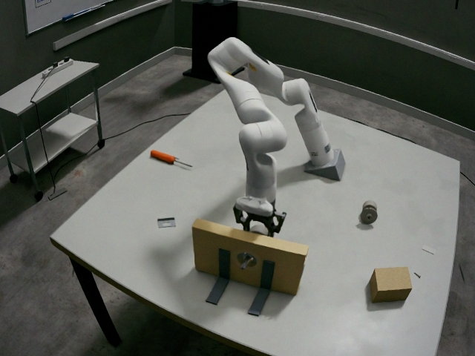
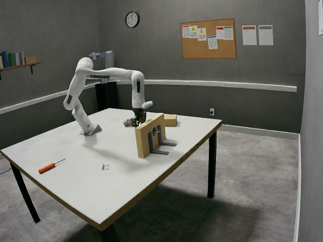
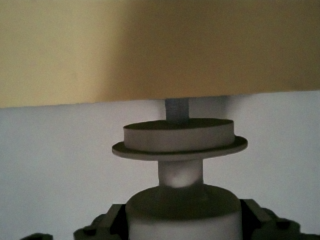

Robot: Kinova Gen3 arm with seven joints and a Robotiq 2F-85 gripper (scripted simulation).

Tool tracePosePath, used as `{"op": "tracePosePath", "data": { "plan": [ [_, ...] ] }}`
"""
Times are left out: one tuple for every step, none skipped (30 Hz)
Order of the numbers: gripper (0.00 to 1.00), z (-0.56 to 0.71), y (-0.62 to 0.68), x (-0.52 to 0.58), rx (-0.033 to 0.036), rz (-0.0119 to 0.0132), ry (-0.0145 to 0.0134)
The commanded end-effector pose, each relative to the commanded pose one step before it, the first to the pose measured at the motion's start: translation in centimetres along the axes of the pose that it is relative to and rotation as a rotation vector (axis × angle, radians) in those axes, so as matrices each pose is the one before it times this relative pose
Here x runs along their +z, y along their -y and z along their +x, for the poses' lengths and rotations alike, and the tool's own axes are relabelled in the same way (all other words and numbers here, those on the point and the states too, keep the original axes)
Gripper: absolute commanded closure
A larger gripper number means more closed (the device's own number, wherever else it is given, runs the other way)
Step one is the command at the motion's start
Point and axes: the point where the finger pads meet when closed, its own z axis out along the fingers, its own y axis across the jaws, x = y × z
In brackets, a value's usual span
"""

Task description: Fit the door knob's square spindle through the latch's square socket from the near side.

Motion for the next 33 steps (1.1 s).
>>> {"op": "tracePosePath", "data": {
  "plan": [
    [0.37, 0.210, 0.036, -0.129, 0.00033, 0.00066, -0.00262],
    [0.37, 0.062, 0.000, -0.005, 0.00000, 0.00000, -0.00001],
    [0.37, 0.060, 0.000, -0.004, 0.00000, 0.00000, -0.00001],
    [0.37, 0.000, 0.000, 0.000, 0.00000, 0.00000, 0.00000],
    [0.37, 0.000, 0.000, 0.000, 0.00000, 0.00000, 0.00000],
    [0.37, 0.053, 0.000, -0.004, 0.00000, 0.00000, -0.00001],
    [0.37, 0.044, 0.000, -0.003, 0.00000, 0.00000, 0.00000],
    [0.37, 0.032, 0.000, -0.002, 0.00000, 0.00000, 0.00000],
    [0.37, 0.019, 0.000, -0.001, 0.00000, 0.00000, 0.00000],
    [0.37, 0.008, 0.000, -0.001, 0.00000, 0.00000, 0.00000],
    [0.37, 0.001, 0.000, 0.000, 0.00000, 0.00000, 0.00000],
    [0.37, 0.000, 0.000, 0.000, 0.00000, 0.00000, 0.00000],
    [0.37, 0.000, 0.000, 0.000, 0.00000, 0.00000, 0.00000],
    [0.37, 0.000, 0.000, 0.000, 0.00000, 0.00000, 0.00000],
    [0.37, 0.000, 0.000, 0.000, 0.00000, 0.00000, 0.00000],
    [0.37, 0.000, 0.000, 0.000, 0.00000, 0.00000, 0.00000],
    [0.37, 0.000, 0.000, 0.000, 0.00000, 0.00000, 0.00000],
    [0.37, 0.000, 0.000, 0.000, 0.00000, 0.00000, 0.00000],
    [0.37, 0.000, 0.000, 0.000, 0.00000, 0.00000, 0.00000],
    [0.37, 0.001, 0.000, 0.000, 0.00000, 0.00000, 0.00000],
    [0.37, 0.000, 0.000, 0.000, 0.00000, 0.00000, 0.00000],
    [0.37, 0.000, 0.000, 0.000, 0.00000, 0.00000, 0.00000],
    [0.37, 0.008, 0.000, -0.001, 0.00000, 0.00000, 0.00000],
    [0.37, 0.019, 0.000, -0.001, 0.00000, 0.00000, 0.00000],
    [0.37, 0.032, 0.000, -0.002, 0.00000, 0.00000, 0.00000],
    [0.37, 0.044, 0.000, -0.003, 0.00000, 0.00000, 0.00000],
    [0.37, 0.054, 0.000, -0.004, 0.00000, 0.00000, 0.00001],
    [0.37, 0.060, 0.000, -0.004, 0.00000, 0.00000, 0.00001],
    [0.37, 0.062, 0.000, -0.004, 0.00000, 0.00000, 0.00000],
    [0.37, 0.060, 0.000, -0.004, 0.00000, 0.00000, 0.00000],
    [0.37, 0.054, 0.000, -0.004, 0.00000, 0.00000, 0.00000],
    [0.37, 0.044, 0.000, -0.003, 0.00000, 0.00000, 0.00000],
    [0.37, 0.032, 0.000, -0.002, 0.00000, 0.00000, 0.00000]
  ]
}}
